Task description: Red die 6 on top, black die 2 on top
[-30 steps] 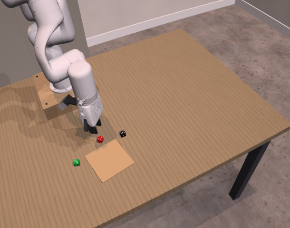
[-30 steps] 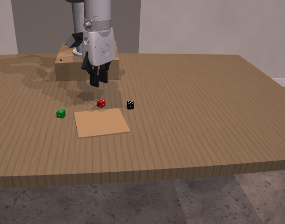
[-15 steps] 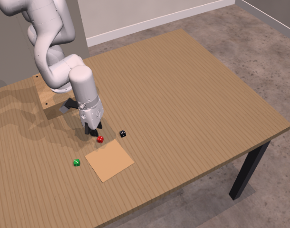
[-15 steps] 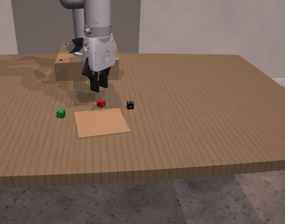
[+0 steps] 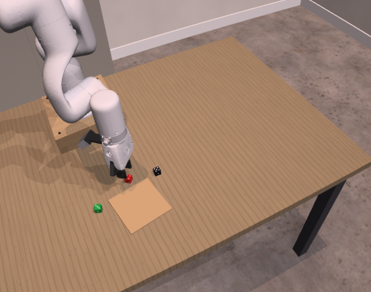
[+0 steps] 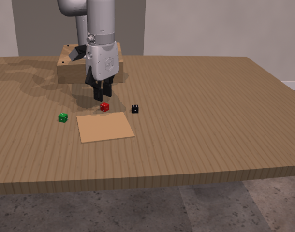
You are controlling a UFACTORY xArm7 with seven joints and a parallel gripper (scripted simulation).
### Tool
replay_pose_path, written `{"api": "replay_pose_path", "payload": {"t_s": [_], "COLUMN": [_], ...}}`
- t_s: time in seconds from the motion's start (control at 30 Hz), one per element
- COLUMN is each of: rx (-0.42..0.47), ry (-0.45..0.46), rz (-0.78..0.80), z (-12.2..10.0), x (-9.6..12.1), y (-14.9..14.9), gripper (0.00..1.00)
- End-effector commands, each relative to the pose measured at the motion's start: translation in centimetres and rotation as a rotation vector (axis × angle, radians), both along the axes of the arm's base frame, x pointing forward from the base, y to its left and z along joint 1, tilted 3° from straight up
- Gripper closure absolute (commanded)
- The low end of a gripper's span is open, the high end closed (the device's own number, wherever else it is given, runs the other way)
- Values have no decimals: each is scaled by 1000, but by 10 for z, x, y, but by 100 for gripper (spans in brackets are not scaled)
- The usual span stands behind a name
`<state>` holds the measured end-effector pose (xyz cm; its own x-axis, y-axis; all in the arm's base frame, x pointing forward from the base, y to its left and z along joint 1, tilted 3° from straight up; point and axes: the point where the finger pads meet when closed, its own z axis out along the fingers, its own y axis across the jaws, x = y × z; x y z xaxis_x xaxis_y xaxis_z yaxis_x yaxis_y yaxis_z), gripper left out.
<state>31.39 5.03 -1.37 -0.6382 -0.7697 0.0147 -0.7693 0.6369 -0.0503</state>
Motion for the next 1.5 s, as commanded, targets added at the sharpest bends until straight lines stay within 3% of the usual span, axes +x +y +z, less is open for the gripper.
{"api": "replay_pose_path", "payload": {"t_s": [0.0,1.47], "rx": [-6,-6], "ry": [-7,-7], "rz": [0,0], "z": [-5,-13], "x": [2,2], "y": [0,0], "gripper": [64,64]}}
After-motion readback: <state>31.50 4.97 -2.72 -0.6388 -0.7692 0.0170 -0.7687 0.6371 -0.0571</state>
